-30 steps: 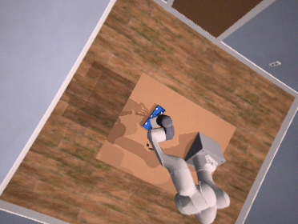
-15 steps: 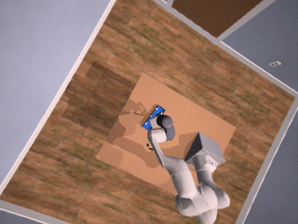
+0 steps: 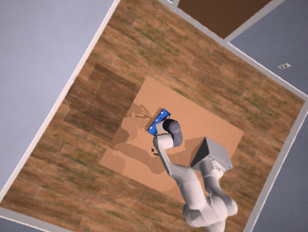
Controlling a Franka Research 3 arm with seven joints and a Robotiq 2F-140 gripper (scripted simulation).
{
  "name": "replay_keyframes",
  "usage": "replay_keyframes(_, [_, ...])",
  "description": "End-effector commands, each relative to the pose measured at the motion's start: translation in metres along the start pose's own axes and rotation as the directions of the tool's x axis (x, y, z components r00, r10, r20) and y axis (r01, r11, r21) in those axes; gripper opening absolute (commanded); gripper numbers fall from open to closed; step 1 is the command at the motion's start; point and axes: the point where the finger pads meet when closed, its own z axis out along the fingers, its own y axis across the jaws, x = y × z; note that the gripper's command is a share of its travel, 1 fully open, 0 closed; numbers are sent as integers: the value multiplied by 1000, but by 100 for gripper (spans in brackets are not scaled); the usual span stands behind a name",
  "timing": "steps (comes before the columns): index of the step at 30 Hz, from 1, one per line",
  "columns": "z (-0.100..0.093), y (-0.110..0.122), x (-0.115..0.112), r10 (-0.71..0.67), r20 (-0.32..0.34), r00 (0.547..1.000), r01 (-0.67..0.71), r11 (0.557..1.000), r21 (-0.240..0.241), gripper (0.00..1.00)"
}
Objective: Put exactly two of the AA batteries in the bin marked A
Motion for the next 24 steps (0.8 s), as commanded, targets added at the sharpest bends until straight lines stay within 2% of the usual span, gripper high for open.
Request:
replay_keyframes(1, [-7, -1, -3, 7, 9, 1000, -7, 1000, 6, 5])
replay_keyframes(10, [-7, -1, -3, 7, 9, 1000, -7, 1000, 6, 5])
replay_keyframes(15, [-7, -25, 1, 7, 9, 1000, -7, 1000, 6, 5])
replay_keyframes(17, [-7, -25, 1, 7, 9, 1000, -7, 1000, 6, 5])
replay_keyframes(24, [-7, -60, 7, 7, 9, 1000, -7, 1000, 6, 5])
